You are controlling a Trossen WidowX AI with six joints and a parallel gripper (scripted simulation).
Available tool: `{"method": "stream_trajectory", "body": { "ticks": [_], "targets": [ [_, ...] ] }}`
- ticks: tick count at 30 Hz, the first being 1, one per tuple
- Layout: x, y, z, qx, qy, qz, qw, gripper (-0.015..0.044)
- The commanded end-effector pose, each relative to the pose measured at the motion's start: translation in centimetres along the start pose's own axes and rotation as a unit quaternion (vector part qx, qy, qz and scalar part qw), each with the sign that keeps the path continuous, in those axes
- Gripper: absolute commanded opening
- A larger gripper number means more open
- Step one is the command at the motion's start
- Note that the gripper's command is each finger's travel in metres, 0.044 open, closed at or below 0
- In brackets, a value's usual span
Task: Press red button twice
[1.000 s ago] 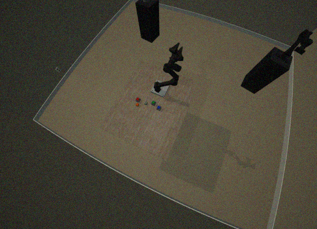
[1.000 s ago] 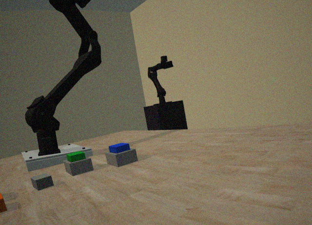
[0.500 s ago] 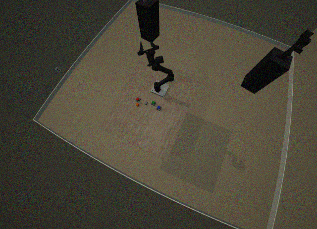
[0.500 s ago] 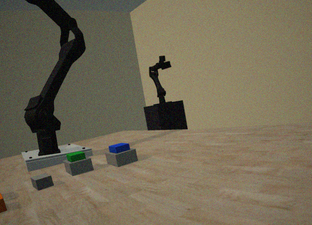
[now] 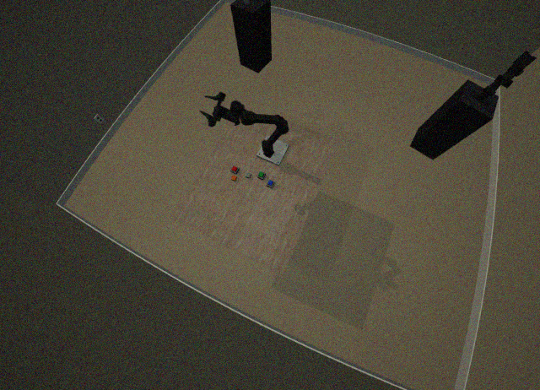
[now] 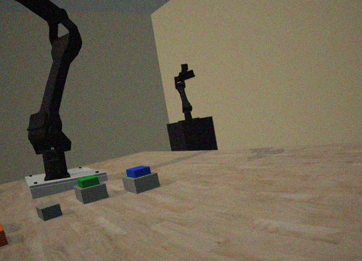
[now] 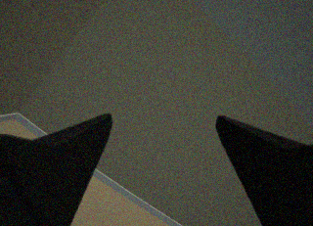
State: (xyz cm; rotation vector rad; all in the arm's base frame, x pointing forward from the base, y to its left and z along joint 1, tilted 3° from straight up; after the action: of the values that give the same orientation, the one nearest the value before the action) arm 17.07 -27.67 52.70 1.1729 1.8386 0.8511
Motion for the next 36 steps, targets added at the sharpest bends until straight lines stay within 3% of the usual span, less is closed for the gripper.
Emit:
{"method": "stream_trajectory", "body": {
  "ticks": [1,6,11,17,23,31,36],
  "targets": [
    [-0.8,-3.7,6.6,0.038,0.114,0.063,0.991,0.04],
    [0.4,-8.9,14.3,0.085,0.255,0.148,0.952,0.04],
    [4.2,-14.3,20.9,0.129,0.393,0.242,0.877,0.04],
    [11.8,-20.5,26.2,0.179,0.542,0.369,0.733,0.04],
    [20.0,-24.2,27.3,0.217,0.633,0.489,0.559,0.04],
    [20.2,-24.2,27.3,0.218,0.634,0.49,0.556,0.04],
    [21.3,-27.8,29.5,0.218,0.634,0.49,0.556,0.0269]
  ]
}}
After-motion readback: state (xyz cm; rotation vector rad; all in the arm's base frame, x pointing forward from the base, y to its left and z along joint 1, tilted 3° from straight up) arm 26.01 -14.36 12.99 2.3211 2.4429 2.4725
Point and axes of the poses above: the point midway between the two fingers, 35 mm back from their tips, its own x axis back along the fingers, its own z axis across the jaws, y = z × x, the point moved 1 cm from there along x, back along the fingers, and after that the axes turned 10 degrees about -x, right-handed, at the moved point
